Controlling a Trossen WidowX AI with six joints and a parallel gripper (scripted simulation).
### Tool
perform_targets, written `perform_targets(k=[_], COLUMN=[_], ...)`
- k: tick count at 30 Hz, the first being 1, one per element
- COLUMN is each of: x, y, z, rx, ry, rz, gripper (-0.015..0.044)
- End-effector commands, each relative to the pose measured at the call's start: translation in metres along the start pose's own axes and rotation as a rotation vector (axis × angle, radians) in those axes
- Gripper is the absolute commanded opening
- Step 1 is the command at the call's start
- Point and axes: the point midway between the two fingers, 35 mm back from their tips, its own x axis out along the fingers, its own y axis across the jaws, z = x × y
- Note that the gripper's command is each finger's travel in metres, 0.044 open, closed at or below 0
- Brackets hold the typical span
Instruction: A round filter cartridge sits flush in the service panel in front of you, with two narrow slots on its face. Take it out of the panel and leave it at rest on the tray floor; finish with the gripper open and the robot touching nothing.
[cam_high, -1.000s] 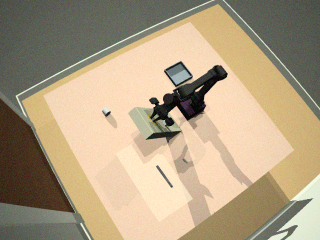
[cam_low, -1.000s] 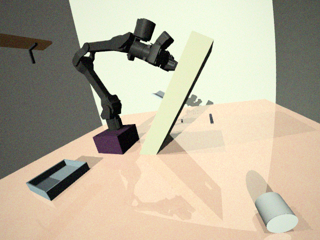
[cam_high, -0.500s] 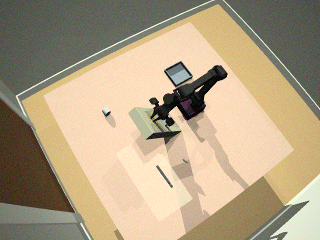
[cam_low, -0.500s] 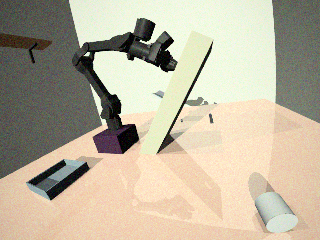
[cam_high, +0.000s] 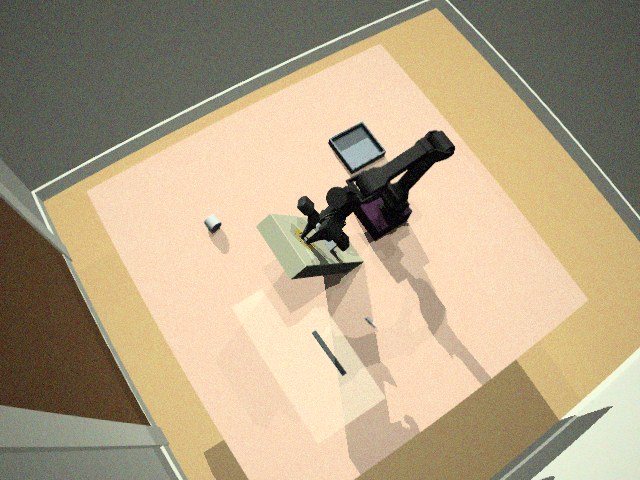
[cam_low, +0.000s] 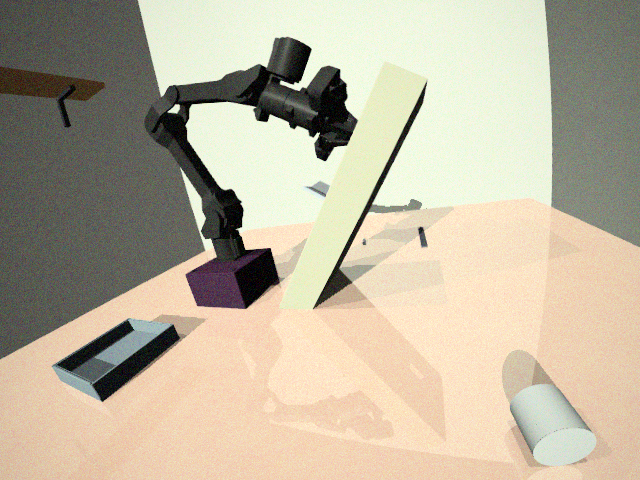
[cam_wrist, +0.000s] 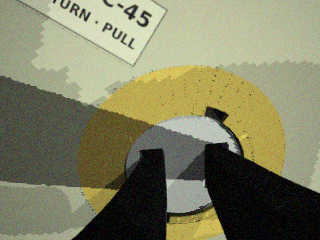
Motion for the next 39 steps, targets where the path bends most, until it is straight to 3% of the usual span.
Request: perform_targets(k=[1,33,39], x=[0.0061,0.007,0.008], y=[-0.0005,-0.0004,-0.0005], z=[-0.0014,-0.0014,-0.0014], rx=[-0.146,-1.249,-1.144], ry=[0.008,0.008,0.008], rz=[-0.001,0.003,0.003], gripper=[0.0,0.0,0.0])
